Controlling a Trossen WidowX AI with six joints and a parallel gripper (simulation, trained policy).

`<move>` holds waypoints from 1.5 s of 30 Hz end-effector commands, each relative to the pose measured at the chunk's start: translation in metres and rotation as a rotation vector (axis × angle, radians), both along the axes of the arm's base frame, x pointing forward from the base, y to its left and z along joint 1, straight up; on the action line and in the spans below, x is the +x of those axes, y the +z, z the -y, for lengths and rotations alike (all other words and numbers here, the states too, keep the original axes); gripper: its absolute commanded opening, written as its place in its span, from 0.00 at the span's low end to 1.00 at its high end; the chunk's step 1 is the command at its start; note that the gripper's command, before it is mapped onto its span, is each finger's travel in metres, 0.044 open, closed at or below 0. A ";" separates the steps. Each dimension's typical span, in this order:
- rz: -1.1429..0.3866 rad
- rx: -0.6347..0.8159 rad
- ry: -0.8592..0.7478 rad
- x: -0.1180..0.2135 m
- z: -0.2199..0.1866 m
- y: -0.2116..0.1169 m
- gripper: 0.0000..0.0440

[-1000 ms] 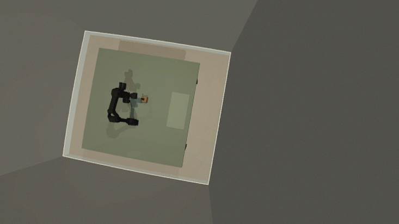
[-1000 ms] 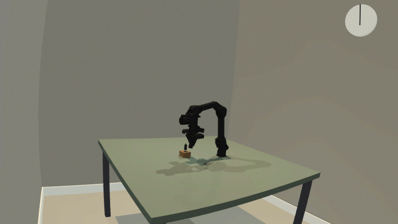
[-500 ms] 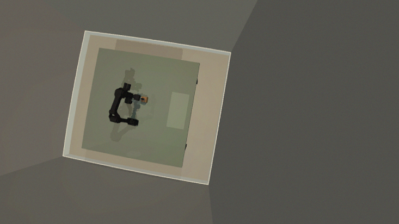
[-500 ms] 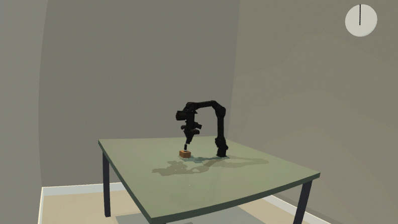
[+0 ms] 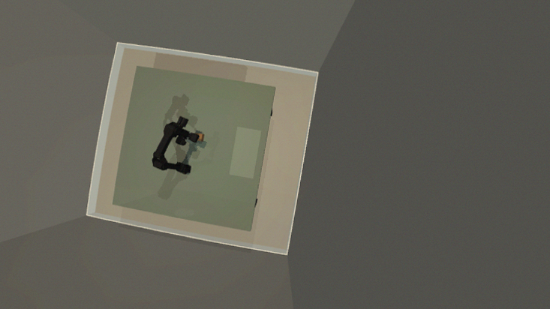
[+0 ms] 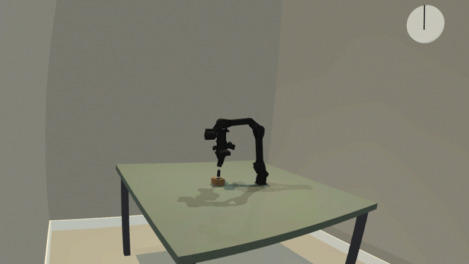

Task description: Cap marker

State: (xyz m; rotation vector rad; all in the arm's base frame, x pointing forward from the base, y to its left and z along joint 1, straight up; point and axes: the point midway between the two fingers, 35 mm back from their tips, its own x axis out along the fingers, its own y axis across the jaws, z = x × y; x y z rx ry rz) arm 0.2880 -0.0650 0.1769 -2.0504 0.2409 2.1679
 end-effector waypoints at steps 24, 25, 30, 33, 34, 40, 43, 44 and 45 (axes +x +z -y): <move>-0.070 0.057 -0.025 -0.002 0.001 -0.050 0.00; -0.071 0.059 -0.026 -0.002 0.001 -0.052 0.00; -0.077 0.064 -0.028 -0.003 0.001 -0.065 0.00; -0.083 0.063 -0.028 -0.004 0.001 -0.072 0.06; -0.087 0.061 -0.027 -0.005 0.001 -0.074 0.12; -0.112 0.072 -0.027 -0.012 -0.002 -0.079 0.23; -0.114 0.074 -0.027 -0.013 -0.002 -0.079 0.26; -0.114 0.074 -0.027 -0.013 -0.002 -0.079 0.28; -0.114 0.074 -0.027 -0.013 -0.003 -0.079 0.29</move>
